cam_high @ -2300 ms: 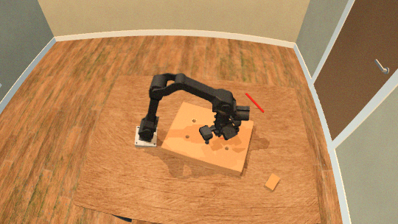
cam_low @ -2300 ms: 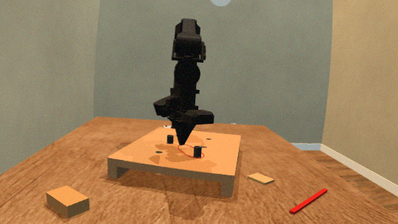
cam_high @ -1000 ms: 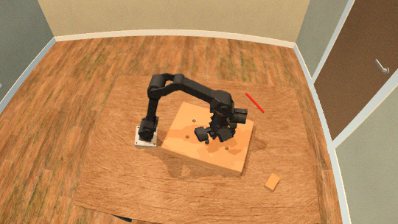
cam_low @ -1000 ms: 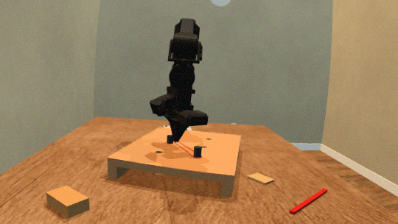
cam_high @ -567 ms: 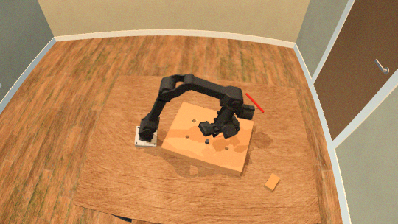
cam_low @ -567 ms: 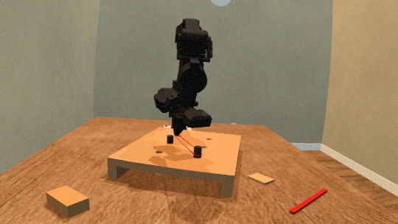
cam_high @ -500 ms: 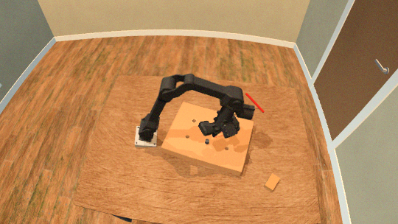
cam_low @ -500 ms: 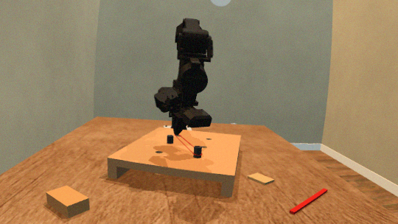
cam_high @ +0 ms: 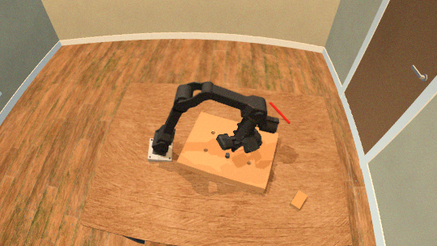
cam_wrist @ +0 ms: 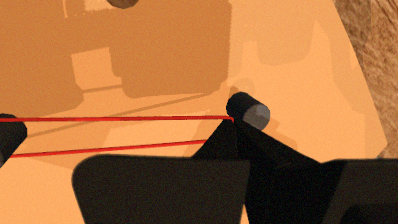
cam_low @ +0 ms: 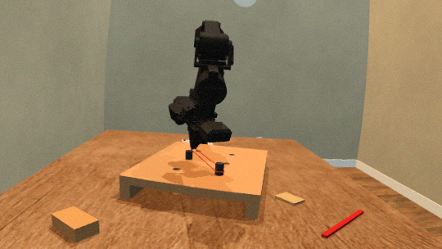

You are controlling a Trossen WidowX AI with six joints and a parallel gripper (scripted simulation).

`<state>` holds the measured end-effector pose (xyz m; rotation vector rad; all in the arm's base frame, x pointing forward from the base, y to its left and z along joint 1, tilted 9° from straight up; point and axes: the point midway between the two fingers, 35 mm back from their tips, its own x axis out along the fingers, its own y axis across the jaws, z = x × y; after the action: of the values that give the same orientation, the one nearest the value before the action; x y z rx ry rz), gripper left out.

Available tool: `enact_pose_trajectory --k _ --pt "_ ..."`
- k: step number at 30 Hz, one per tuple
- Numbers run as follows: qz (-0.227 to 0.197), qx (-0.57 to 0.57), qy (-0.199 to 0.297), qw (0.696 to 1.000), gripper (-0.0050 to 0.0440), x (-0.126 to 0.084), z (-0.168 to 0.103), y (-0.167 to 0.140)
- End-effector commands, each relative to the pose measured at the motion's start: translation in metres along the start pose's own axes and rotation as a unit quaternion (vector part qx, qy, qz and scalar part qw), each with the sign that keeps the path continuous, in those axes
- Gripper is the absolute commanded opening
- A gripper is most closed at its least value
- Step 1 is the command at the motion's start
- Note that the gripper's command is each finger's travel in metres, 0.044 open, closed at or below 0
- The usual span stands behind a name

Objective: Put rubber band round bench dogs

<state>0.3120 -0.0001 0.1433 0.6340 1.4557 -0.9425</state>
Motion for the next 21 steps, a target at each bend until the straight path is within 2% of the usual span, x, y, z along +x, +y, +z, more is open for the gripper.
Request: enact_pose_trajectory --k 1,21 --pt "0.006 0.001 -0.008 1.000 -0.0050 -0.006 0.002 -0.008" --pt "0.002 0.001 -0.008 1.000 -0.0050 -0.001 0.004 -0.024"
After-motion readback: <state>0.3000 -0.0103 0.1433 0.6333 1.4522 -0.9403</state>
